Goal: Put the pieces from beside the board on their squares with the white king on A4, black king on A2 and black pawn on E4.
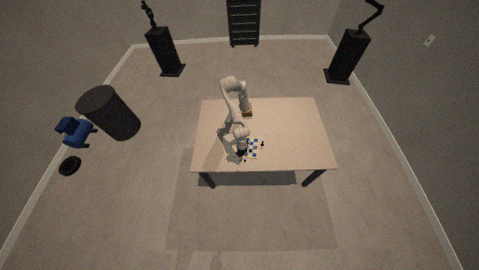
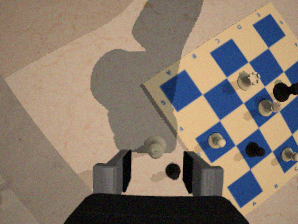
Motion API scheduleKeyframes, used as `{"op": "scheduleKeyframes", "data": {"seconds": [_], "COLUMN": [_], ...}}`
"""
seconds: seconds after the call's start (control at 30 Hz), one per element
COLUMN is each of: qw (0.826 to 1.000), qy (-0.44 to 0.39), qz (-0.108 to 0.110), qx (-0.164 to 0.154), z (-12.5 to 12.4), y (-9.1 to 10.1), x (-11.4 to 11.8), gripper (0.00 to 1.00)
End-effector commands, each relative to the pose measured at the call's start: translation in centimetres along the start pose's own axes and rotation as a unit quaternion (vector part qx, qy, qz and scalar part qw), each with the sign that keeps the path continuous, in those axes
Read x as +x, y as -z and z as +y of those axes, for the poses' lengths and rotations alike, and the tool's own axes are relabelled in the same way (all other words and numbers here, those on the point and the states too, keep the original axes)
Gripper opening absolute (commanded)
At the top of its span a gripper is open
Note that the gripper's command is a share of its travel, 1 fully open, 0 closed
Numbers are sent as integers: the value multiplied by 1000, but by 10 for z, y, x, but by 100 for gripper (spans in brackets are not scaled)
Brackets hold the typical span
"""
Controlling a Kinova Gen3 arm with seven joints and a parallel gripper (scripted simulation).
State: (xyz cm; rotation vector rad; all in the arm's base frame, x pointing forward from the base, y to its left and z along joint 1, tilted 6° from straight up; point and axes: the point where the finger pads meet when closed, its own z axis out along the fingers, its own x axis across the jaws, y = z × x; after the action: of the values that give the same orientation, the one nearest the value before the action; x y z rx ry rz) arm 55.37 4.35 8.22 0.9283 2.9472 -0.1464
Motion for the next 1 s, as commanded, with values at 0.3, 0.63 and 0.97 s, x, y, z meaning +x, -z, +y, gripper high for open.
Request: {"op": "scheduleKeyframes", "data": {"seconds": [0.3, 0.63, 0.97], "qw": [1000, 1000, 1000], "qy": [6, 3, 0], "qz": [-4, -4, -3], "qx": [0, 1, -2], "z": [0, -1, 1], "y": [-3, -9, -19], "x": [-3, -3, -2], "gripper": [79, 79, 79]}}
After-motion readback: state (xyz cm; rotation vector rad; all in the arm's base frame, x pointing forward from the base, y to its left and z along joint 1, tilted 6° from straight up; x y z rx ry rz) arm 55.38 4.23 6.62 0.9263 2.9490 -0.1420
